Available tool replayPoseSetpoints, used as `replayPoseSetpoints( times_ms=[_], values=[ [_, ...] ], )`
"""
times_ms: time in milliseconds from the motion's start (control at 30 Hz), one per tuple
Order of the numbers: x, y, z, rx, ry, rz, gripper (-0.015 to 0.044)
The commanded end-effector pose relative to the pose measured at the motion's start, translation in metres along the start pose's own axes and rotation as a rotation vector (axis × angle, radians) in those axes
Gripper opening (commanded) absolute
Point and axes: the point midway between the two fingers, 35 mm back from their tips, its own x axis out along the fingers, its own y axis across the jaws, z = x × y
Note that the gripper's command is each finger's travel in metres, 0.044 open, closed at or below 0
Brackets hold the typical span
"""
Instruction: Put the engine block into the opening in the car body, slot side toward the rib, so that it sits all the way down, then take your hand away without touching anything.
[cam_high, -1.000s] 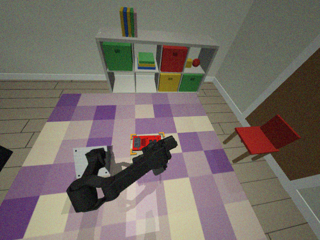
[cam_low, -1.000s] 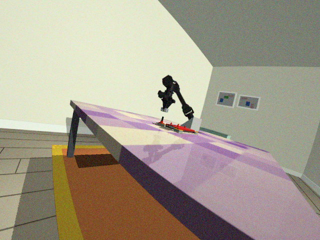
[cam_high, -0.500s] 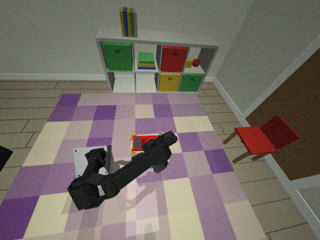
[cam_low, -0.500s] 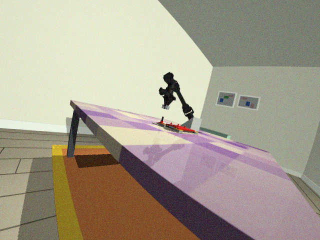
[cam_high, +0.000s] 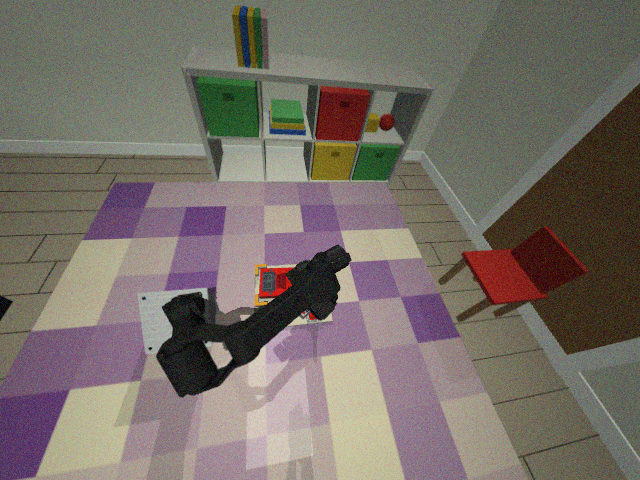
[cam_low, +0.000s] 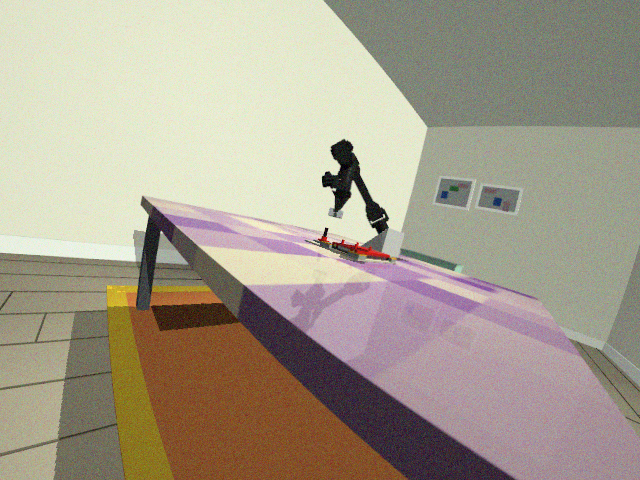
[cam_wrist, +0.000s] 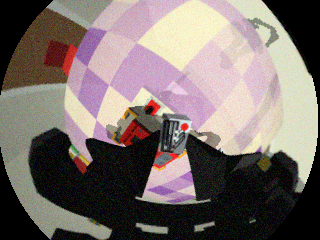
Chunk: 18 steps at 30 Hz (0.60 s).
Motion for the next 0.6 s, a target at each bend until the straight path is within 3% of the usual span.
replayPoseSetpoints(
  times_ms=[0, 567],
  values=[
    [0.003, 0.012, -0.008, -0.091, 0.002, 0.007, 0.0000],
    [0.024, 0.049, -0.043, -0.435, 0.001, 0.009, 0.0000]
  ],
)
